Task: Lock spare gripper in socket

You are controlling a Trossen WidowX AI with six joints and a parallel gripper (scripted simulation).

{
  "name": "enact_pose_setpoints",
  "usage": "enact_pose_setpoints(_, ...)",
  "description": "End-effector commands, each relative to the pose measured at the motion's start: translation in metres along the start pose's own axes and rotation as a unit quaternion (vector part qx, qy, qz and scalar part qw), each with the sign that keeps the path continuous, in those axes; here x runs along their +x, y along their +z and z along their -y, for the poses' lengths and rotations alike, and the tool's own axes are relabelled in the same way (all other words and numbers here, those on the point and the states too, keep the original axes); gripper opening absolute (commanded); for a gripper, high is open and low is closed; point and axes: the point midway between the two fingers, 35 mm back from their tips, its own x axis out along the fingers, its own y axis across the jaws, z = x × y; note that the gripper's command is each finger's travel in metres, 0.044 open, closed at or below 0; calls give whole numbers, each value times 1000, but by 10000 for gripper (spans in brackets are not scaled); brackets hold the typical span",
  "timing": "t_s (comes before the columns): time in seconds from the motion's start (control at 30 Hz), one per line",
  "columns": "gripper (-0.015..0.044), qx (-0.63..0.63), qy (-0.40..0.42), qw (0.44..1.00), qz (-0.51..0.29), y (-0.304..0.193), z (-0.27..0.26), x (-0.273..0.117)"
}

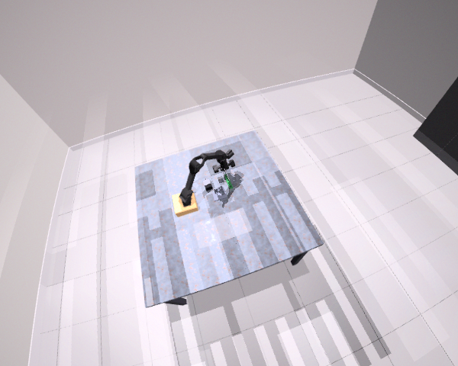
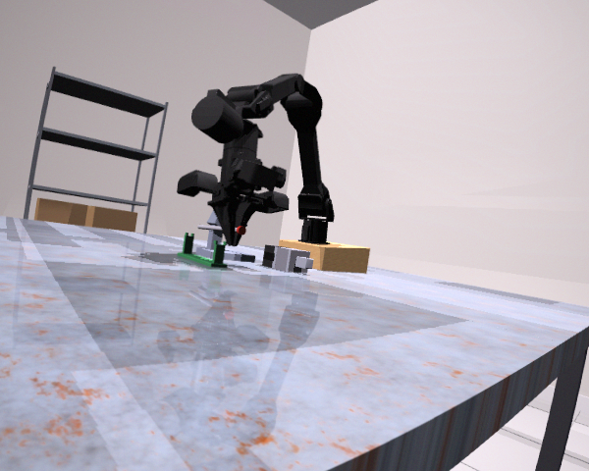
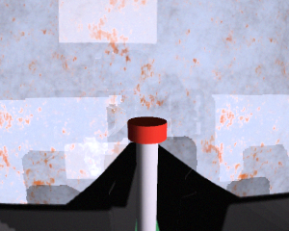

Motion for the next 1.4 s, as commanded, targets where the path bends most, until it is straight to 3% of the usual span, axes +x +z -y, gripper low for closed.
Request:
enact_pose_setpoints(0.0, 0, -2, 1, 1000, 0, -2, -1, 7)
enact_pose_setpoints(1.03, 0, -3, -1, 1000, 1, -4, -2, 17)
enact_pose_setpoints(1.27, 184, 0, -1, 1000, 1, -4, -2, 17)
enact_pose_setpoints(1.37, 200, 0, -1, 1000, 1, -4, -2, 17)
